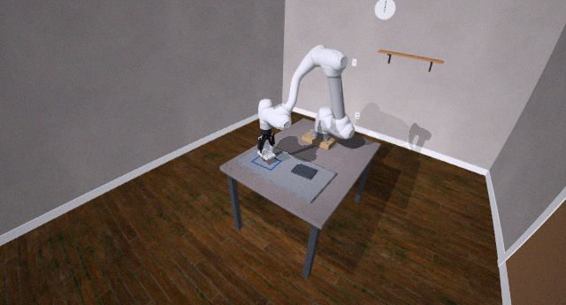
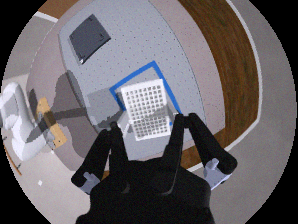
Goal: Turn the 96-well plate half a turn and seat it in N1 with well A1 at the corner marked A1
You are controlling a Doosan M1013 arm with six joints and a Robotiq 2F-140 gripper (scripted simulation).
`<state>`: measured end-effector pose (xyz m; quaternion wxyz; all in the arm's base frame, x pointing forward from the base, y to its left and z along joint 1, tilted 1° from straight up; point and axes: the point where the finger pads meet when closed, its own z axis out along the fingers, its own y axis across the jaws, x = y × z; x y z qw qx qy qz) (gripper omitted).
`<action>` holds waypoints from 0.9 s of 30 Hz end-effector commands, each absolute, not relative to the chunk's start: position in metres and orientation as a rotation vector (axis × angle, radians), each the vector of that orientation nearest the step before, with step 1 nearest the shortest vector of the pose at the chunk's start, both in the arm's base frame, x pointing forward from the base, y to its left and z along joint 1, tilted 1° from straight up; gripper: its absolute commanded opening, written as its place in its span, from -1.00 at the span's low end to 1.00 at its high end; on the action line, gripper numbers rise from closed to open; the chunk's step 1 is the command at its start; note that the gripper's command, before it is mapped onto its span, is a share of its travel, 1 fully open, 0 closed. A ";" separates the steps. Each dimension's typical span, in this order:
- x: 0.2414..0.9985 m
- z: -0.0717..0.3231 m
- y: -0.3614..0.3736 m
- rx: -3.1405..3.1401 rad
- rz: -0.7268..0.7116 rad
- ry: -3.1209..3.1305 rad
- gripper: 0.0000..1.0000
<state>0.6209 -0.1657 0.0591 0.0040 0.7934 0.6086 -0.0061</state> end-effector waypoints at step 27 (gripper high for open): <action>0.621 0.049 -0.166 2.486 -0.019 1.907 -1.00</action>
